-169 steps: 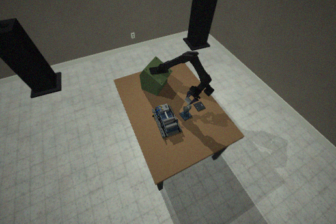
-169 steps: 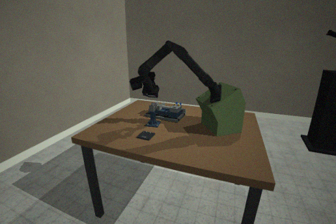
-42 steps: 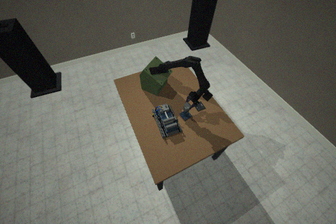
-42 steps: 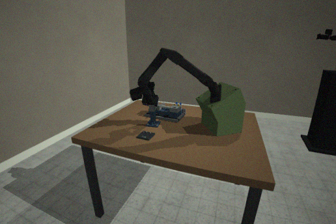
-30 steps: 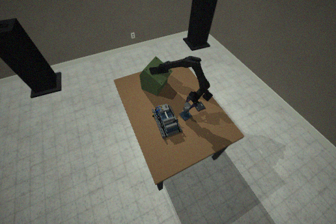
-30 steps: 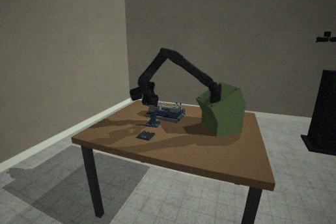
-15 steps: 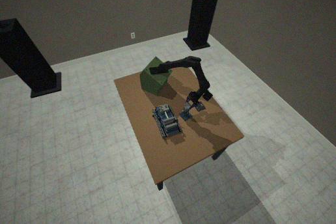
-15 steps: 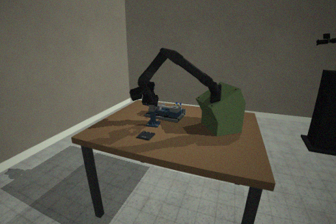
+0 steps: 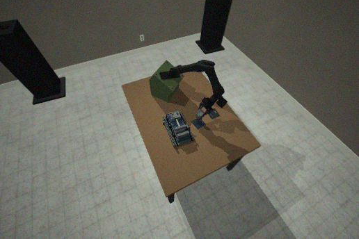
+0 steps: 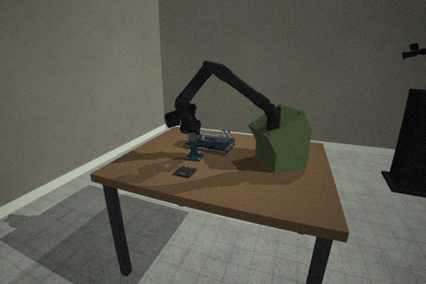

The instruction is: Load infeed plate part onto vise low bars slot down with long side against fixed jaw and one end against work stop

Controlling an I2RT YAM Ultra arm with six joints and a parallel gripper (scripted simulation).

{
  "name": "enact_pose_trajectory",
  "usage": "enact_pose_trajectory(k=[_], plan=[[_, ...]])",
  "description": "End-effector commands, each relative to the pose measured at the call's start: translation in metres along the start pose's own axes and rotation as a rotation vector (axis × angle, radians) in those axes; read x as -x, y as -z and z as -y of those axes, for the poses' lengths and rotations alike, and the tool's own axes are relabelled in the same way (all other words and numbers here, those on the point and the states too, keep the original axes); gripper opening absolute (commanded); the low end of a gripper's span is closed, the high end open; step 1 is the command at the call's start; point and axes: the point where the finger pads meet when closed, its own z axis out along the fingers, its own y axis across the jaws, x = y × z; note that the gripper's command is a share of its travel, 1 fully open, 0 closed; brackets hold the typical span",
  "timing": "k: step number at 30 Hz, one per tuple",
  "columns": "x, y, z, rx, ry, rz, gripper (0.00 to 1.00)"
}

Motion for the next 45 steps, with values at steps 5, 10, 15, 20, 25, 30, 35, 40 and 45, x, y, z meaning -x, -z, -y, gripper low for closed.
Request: enact_pose_trajectory(k=[5,10,15,20,25,30,35,40,45], plan=[[0.0095,0.0058,-0.0028,0.022,-0.009,0.032,0.81],[0.0095,0.0058,-0.0028,0.022,-0.009,0.032,0.81],[0.0095,0.0058,-0.0028,0.022,-0.009,0.032,0.81],[0.0095,0.0058,-0.0028,0.022,-0.009,0.032,0.81],[0.0095,0.0058,-0.0028,0.022,-0.009,0.032,0.81],[0.0095,0.0058,-0.0028,0.022,-0.009,0.032,0.81],[0.0095,0.0058,-0.0028,0.022,-0.009,0.032,0.81],[0.0095,0.0058,-0.0028,0.022,-0.009,0.032,0.81],[0.0095,0.0058,-0.0028,0.022,-0.009,0.032,0.81]])
